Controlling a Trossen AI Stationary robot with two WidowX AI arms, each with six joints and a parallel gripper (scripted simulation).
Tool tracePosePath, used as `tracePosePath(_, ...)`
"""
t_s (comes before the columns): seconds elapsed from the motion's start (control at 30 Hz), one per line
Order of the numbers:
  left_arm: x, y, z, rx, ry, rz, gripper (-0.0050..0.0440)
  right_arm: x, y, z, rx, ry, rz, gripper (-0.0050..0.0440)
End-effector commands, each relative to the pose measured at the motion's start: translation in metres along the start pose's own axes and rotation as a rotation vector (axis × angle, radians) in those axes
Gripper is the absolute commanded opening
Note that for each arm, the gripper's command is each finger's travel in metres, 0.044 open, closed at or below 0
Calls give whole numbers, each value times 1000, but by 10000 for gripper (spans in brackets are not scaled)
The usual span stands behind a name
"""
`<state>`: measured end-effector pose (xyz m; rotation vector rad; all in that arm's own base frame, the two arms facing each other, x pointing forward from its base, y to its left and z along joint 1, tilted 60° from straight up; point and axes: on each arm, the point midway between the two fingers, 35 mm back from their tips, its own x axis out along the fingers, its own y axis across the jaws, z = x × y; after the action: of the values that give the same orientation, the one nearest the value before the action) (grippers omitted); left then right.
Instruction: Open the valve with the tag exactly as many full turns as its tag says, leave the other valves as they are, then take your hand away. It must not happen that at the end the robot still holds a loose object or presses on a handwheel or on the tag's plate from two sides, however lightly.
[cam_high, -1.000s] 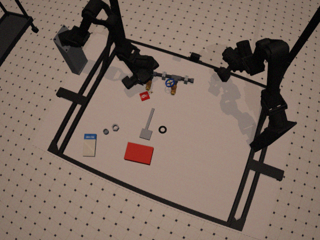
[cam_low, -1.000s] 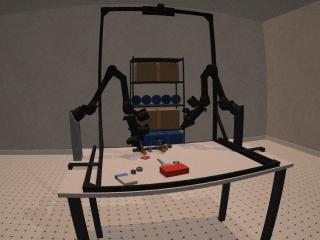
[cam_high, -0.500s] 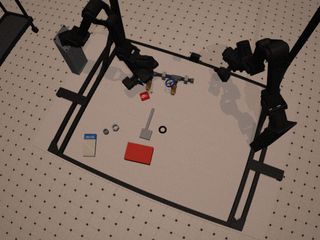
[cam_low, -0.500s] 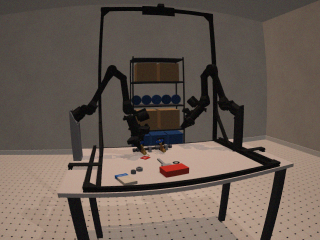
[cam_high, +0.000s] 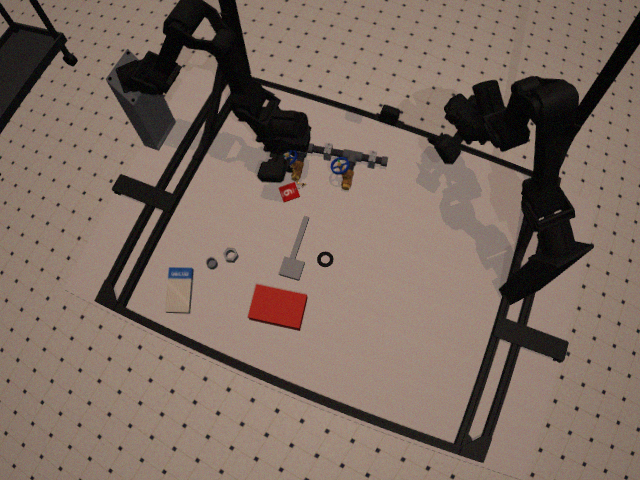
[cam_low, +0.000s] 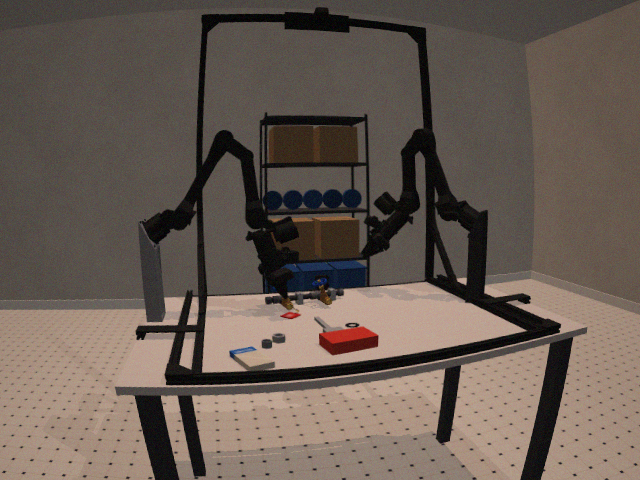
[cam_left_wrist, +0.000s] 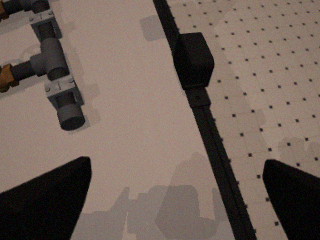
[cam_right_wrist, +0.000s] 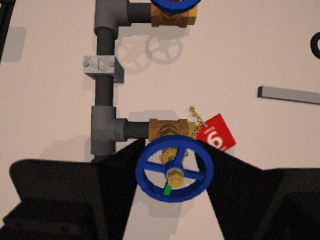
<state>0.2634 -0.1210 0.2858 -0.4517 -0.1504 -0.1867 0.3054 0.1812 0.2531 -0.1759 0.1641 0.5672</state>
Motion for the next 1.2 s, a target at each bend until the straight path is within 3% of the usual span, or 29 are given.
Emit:
tracePosePath(0.0, 0, 0, 0, 0, 0, 0, 400, 0, 0, 0, -223, -1, 0, 0)
tracePosePath(0.4, 0, 0, 0, 0, 0, 0, 400, 0, 0, 0, -788, -1, 1, 0)
tracePosePath(0.47, 0, 0, 0, 0, 0, 0, 400, 0, 0, 0, -788, -1, 1, 0)
tracePosePath(0.57, 0, 0, 0, 0, 0, 0, 400, 0, 0, 0, -988, -1, 1, 0)
tracePosePath(0.77, 0, 0, 0, 0, 0, 0, 400, 0, 0, 0, -1009, -1, 1, 0)
tracePosePath(0.97, 0, 0, 0, 0, 0, 0, 400, 0, 0, 0, -965, -1, 0, 144)
tracePosePath(1.03, 0, 0, 0, 0, 0, 0, 400, 0, 0, 0, -965, -1, 0, 144)
tracePosePath(1.17, 0, 0, 0, 0, 0, 0, 400, 0, 0, 0, -965, -1, 0, 240)
